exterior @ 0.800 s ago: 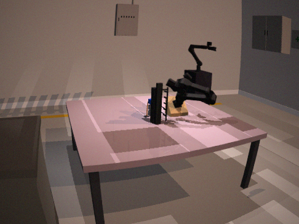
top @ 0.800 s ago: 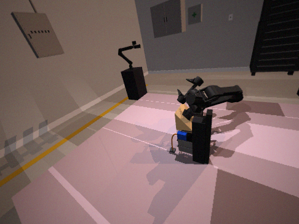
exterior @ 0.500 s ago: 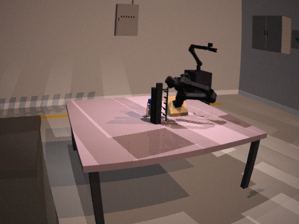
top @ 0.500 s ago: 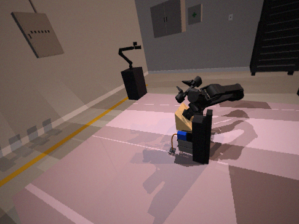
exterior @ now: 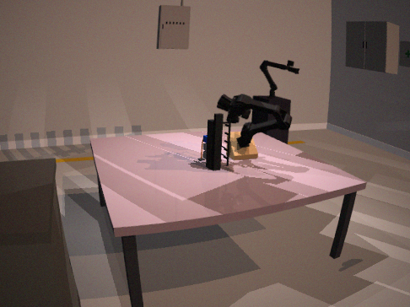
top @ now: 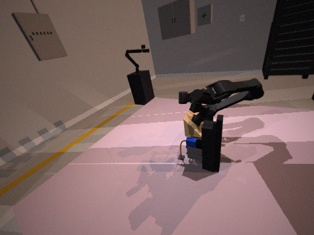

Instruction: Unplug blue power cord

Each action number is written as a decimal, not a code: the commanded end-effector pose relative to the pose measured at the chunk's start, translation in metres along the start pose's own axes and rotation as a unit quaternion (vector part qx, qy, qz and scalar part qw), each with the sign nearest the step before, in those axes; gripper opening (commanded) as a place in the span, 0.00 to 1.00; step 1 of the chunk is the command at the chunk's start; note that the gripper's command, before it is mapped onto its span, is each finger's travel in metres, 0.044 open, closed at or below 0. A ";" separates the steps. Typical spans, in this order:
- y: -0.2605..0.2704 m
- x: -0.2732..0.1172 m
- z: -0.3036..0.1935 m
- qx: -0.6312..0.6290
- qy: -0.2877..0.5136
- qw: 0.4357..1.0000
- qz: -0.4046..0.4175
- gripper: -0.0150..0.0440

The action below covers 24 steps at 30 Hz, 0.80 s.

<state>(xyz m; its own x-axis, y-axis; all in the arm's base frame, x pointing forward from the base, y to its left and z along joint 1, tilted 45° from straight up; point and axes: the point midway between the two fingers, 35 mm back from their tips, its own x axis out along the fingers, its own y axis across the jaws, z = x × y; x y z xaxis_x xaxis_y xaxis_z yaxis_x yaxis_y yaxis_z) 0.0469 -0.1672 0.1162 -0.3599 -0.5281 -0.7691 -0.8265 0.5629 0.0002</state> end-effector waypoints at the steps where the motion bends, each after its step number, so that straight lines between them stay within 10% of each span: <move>1: -0.048 -0.006 0.039 0.310 -0.158 0.934 0.086 0.53; 13: -0.099 -0.027 0.095 0.608 -0.251 0.684 0.316 0.53; 24: -0.116 -0.078 0.154 0.705 -0.081 0.346 0.615 0.53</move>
<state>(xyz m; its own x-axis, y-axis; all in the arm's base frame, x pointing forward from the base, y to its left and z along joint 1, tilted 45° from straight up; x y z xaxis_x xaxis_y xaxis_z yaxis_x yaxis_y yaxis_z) 0.1738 -0.1316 0.0803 -0.0579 0.2142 -0.9751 0.5178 0.8415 0.1542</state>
